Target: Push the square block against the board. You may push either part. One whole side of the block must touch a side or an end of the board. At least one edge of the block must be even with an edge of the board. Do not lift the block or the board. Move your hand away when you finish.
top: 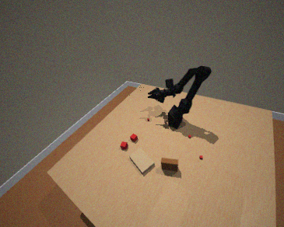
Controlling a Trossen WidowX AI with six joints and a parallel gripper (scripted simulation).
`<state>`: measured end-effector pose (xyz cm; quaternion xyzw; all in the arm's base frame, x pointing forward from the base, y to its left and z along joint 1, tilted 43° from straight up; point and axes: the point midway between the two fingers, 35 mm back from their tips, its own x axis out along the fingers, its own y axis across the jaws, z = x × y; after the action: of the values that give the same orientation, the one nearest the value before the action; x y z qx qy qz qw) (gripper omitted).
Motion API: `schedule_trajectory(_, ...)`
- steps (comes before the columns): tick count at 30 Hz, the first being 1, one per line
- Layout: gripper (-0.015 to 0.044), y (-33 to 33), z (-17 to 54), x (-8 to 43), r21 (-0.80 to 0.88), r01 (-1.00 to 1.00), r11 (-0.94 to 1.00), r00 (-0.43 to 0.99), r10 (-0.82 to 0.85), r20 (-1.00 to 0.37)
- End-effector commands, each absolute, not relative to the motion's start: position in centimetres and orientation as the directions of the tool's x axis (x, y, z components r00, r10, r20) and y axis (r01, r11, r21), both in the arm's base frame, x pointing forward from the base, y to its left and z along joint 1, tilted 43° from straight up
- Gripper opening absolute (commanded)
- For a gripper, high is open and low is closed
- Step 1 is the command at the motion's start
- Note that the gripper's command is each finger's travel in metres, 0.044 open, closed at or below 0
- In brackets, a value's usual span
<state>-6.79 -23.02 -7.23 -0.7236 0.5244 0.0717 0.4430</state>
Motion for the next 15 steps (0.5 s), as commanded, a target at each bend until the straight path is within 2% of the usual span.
schedule_trajectory(1,0.0374,-23.0,-7.2,-6.8,-0.566,-0.822,-0.058,0.44,-0.695,-0.568)
schedule_trajectory(8,0.019,-23.9,-7.3,-5.9,-0.548,-0.83,-0.105,0.469,-0.665,-0.581)
schedule_trajectory(15,0.0006,-25.2,-7.3,-4.8,-0.49,-0.84,-0.233,0.516,-0.618,-0.593)
